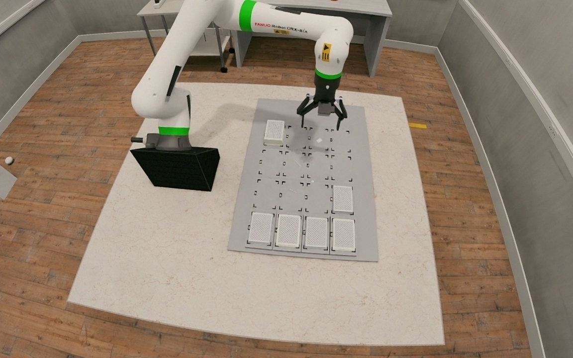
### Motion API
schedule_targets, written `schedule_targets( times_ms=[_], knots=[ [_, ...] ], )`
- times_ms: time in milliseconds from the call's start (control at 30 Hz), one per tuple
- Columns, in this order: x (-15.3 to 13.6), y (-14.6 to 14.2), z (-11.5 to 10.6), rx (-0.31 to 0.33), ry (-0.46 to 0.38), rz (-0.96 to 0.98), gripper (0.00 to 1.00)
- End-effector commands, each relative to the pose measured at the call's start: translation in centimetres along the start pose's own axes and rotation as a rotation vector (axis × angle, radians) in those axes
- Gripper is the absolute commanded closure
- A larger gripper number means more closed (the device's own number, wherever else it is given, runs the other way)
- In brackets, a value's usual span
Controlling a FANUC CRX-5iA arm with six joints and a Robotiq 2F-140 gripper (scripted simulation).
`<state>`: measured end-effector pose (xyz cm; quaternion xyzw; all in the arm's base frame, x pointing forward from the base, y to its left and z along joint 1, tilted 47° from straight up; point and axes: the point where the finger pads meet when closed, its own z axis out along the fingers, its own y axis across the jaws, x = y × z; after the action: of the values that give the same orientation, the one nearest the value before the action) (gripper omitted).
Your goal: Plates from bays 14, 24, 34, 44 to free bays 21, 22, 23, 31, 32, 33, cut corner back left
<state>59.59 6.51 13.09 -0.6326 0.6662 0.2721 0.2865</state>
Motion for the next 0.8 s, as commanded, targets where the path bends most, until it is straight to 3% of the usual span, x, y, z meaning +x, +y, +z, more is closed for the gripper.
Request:
schedule_targets(
  times_ms=[0,767],
  knots=[
    [1.5,-0.1,-0.1,0.002,0.001,-0.001,0.00],
    [9.1,-0.1,-0.1,0.002,0.001,-0.001,0.00]
  ],
)
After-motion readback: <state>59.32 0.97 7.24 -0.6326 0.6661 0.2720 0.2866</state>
